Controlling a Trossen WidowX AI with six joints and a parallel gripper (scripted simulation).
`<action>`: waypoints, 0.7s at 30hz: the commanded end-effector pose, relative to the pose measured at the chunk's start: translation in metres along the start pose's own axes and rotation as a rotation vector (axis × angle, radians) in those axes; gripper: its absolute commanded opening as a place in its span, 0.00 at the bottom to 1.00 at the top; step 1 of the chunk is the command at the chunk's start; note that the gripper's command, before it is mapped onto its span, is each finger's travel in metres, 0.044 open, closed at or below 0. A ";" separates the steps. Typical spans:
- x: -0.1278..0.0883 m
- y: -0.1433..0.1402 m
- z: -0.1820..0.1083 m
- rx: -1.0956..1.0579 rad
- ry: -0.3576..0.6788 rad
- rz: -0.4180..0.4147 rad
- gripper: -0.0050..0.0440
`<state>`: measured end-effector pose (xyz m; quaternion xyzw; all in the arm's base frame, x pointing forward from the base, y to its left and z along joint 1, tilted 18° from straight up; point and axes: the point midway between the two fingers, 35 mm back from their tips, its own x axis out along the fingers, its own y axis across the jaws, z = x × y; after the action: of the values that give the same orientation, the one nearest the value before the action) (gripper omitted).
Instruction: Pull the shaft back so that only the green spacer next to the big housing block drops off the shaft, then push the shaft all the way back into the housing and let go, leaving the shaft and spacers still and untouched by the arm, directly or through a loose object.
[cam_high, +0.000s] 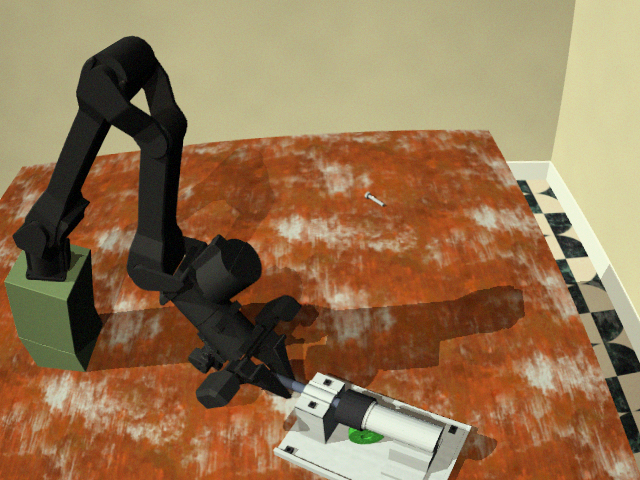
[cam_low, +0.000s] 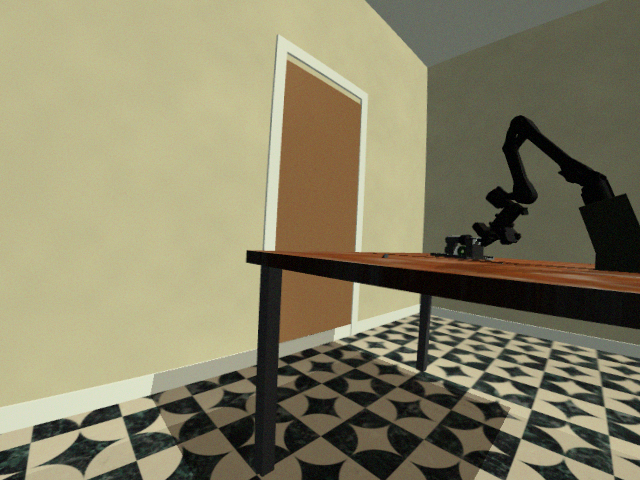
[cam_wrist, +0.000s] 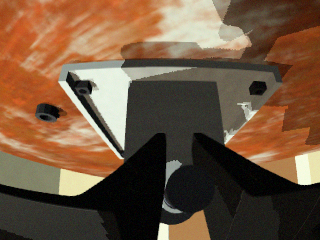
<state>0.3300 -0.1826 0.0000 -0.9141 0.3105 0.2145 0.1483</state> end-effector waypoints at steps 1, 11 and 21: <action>0.002 0.000 -0.005 0.001 0.013 0.002 0.10; 0.004 0.000 -0.007 0.001 0.013 0.002 0.10; 0.006 0.000 -0.009 0.001 0.013 0.002 0.10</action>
<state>0.3343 -0.1866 0.0019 -0.9142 0.3102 0.2142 0.1490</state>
